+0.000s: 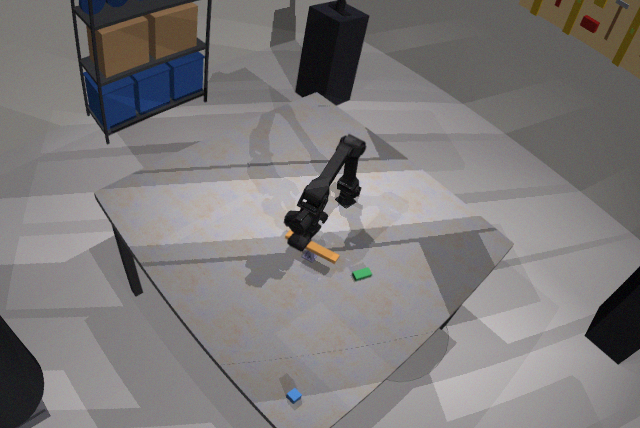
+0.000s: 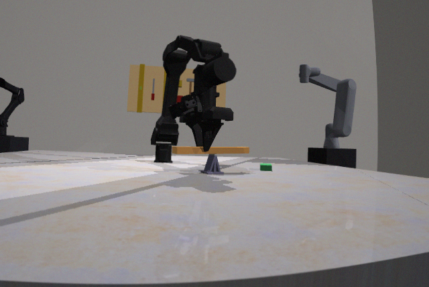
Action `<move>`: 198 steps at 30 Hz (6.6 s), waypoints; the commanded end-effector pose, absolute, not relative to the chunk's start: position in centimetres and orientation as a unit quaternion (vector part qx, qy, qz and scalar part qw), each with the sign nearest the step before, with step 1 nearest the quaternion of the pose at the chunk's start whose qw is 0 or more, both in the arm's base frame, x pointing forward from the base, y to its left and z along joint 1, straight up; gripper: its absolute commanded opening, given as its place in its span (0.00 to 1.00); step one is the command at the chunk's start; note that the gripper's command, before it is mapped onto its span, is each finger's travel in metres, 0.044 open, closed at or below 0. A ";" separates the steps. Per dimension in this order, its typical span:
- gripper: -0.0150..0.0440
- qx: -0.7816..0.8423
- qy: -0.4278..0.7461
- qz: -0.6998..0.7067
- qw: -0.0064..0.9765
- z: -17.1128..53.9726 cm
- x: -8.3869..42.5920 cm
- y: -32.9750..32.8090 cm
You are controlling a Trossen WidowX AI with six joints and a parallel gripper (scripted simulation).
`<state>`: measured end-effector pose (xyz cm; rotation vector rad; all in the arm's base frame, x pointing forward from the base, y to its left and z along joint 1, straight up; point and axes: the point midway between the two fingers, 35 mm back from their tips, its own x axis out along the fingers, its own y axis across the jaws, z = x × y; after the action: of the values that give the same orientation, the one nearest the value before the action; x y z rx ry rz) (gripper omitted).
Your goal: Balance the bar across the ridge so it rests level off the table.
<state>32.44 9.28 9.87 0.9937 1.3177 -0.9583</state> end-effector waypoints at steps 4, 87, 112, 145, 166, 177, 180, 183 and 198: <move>0.25 0.425 0.564 -0.409 0.577 9.9 32.4 9.3; 0.25 0.425 0.564 -0.409 0.577 10.0 32.4 9.3; 0.25 0.425 0.563 -0.410 0.578 10.0 32.5 9.3; 0.54 0.425 0.563 -0.410 0.578 10.0 32.5 9.3; 0.55 0.425 0.563 -0.410 0.578 10.0 32.5 9.3; 0.57 0.425 0.563 -0.410 0.578 10.0 32.5 9.3; 0.57 0.425 0.563 -0.410 0.578 10.0 32.5 9.3; 0.57 0.425 0.563 -0.410 0.578 10.0 32.5 9.3; 1.00 0.425 0.563 -0.410 0.578 10.0 32.5 9.3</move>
<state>32.47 9.29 9.96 0.9937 1.3177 -0.9586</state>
